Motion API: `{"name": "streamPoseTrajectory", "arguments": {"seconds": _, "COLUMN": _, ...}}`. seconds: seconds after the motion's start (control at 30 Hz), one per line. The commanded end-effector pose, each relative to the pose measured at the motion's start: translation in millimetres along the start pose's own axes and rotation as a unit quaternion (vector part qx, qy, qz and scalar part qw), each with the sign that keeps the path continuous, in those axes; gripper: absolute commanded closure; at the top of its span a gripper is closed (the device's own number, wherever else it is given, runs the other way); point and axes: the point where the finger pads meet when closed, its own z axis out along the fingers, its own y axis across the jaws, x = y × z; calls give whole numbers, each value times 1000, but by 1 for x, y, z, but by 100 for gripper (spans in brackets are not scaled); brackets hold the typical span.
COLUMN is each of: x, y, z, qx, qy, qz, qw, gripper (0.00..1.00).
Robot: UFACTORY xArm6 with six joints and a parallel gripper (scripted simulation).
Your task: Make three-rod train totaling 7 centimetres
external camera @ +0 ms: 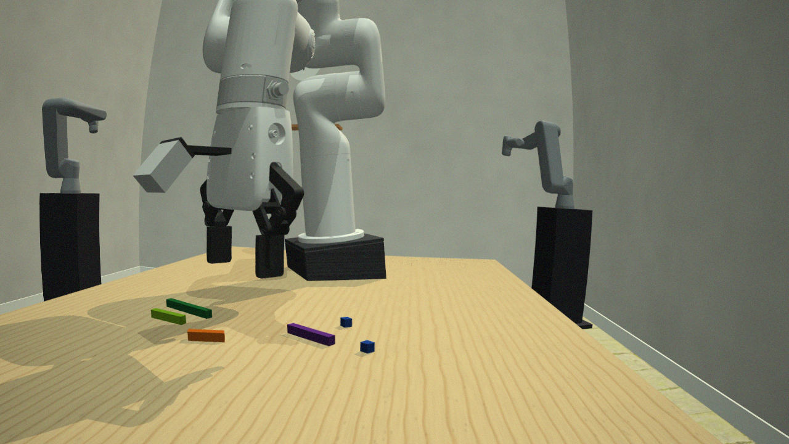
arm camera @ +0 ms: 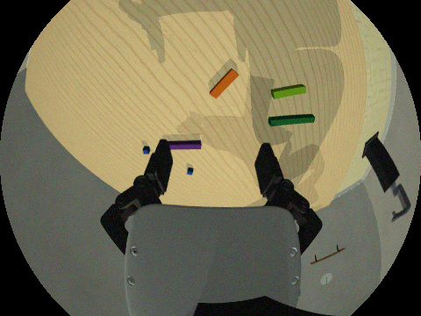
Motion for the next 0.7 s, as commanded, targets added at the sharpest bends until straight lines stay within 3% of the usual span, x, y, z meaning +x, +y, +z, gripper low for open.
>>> {"name": "streamPoseTrajectory", "arguments": {"seconds": 0.0, "x": -4, "y": -14, "z": -2, "qx": 5, "qy": -4, "qz": -83, "qw": 997, "gripper": 0}}
{"name": "streamPoseTrajectory", "arguments": {"seconds": 0.1, "x": -5, "y": -16, "z": -2, "qx": 5, "qy": -3, "qz": -98, "qw": 995, "gripper": 0}}
{"name": "streamPoseTrajectory", "arguments": {"seconds": 0.13, "x": -8, "y": -23, "z": -2, "qx": 5, "qy": -3, "qz": -141, "qw": 990, "gripper": 0}}
{"name": "streamPoseTrajectory", "arguments": {"seconds": 0.67, "x": -24, "y": -55, "z": -4, "qx": 6, "qy": -2, "qz": -331, "qw": 943, "gripper": 0}}
